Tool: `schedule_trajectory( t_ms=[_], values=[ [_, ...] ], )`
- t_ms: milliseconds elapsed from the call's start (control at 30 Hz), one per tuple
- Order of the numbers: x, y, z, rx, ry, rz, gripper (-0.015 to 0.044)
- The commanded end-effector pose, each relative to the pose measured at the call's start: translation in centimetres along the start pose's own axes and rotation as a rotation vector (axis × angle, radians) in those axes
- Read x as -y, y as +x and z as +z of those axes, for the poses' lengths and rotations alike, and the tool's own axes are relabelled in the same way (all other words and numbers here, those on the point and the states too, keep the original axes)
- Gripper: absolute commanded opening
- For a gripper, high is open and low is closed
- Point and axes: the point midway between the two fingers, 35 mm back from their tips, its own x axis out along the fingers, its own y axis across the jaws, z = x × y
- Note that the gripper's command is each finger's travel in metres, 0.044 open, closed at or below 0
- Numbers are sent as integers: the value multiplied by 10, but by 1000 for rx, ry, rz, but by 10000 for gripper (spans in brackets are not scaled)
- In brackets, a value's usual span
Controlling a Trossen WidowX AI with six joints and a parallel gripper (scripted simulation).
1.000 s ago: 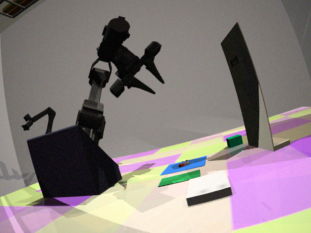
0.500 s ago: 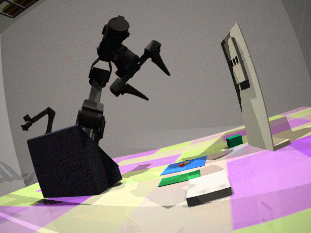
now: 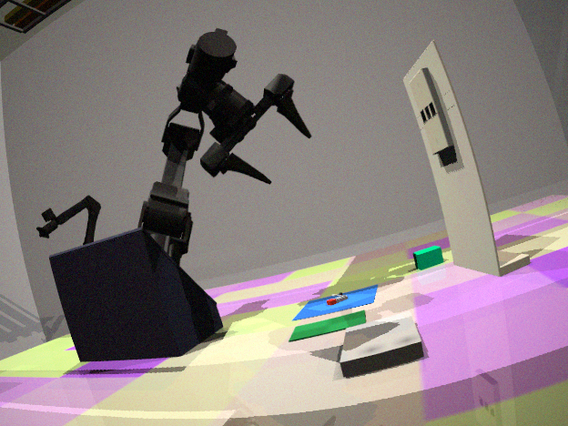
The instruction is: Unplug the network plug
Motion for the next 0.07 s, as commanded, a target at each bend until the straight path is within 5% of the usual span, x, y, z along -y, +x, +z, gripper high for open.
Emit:
schedule_trajectory(
  t_ms=[0,33],
  values=[
    [1,0,1,3,-4,-3,440],
    [1,0,1,3,-4,-3,440]
  ],
)
